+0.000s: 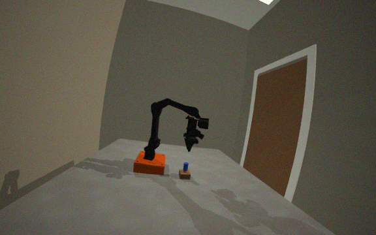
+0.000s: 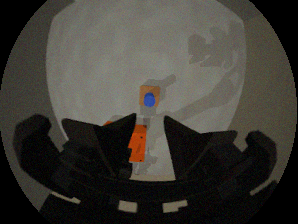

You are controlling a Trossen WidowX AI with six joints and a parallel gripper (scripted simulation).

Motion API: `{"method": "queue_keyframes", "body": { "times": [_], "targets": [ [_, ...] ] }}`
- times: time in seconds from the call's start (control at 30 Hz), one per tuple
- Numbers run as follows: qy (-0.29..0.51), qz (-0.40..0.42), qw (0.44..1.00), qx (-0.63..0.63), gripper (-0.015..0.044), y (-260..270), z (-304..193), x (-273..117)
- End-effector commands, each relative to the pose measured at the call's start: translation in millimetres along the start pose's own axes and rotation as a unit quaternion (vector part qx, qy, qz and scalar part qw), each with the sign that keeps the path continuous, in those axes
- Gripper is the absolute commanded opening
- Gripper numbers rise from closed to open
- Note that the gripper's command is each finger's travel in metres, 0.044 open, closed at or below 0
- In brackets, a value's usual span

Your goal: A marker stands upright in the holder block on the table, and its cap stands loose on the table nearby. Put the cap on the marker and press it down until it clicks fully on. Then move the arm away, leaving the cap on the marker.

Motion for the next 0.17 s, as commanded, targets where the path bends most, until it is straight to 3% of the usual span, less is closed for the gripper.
{"method": "queue_keyframes", "body": {
  "times": [0.0,0.13],
  "targets": [
    [0.001,0.0,1.0,0.002,0.0315,0.0,-0.6,-0.9],
    [0.001,0.0,1.0,0.002,0.042,0.0,-0.6,-0.9]
  ]
}}
Point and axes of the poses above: the point midway between the two fingers, 35 mm back from their tips, its own x axis out along the fingers, its own y axis across the jaws, z = x × y, the point moved 4 cm from there along -x, back along the fingers, and after that the axes turned 14 degrees about x, right-handed, at the moved point
